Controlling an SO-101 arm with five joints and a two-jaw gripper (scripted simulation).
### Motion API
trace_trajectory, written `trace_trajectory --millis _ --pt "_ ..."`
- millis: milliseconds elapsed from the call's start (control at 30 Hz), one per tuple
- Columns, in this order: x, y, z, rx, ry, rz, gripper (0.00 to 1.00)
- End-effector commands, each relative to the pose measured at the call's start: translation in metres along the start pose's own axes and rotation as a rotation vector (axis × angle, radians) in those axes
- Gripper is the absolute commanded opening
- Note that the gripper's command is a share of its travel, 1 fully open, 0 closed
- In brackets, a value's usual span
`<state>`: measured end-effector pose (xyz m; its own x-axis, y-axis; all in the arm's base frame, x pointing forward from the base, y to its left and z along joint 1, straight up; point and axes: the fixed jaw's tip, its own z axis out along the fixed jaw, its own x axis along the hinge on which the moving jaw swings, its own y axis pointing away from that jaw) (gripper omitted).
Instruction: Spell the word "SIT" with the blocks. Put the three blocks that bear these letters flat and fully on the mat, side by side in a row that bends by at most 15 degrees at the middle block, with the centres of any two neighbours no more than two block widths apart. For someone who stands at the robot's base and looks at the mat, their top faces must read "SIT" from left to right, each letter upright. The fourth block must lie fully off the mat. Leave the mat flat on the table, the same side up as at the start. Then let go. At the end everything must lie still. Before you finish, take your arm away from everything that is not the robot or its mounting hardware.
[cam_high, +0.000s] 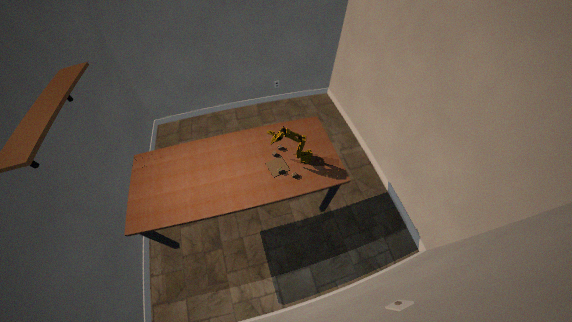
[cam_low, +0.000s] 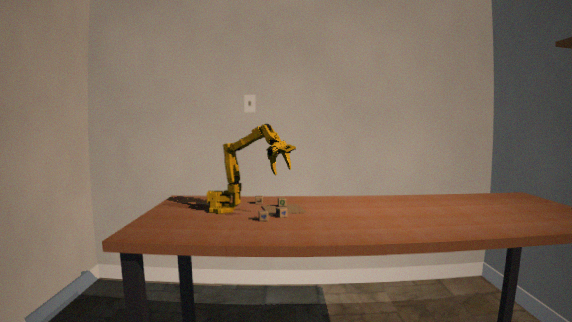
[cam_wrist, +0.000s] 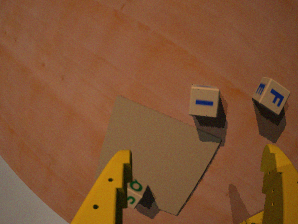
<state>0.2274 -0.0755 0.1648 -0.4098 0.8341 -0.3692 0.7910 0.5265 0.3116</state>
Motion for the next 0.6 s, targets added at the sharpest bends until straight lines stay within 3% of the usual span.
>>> trace_trajectory --millis 0,200,467,533,567 --pt "-0.007 0.004 -0.011 -0.043 -0.053 0.011 0.35" --pt "-0.005 0.003 -0.002 -0.015 -0.02 0.011 0.35" --pt "0.008 -0.008 0.04 0.118 0.137 0.011 0.35" --pt "0.008 -0.008 0.04 0.118 0.137 0.011 0.35" --pt "0.01 -0.01 0.046 0.139 0.161 0.011 0.35"
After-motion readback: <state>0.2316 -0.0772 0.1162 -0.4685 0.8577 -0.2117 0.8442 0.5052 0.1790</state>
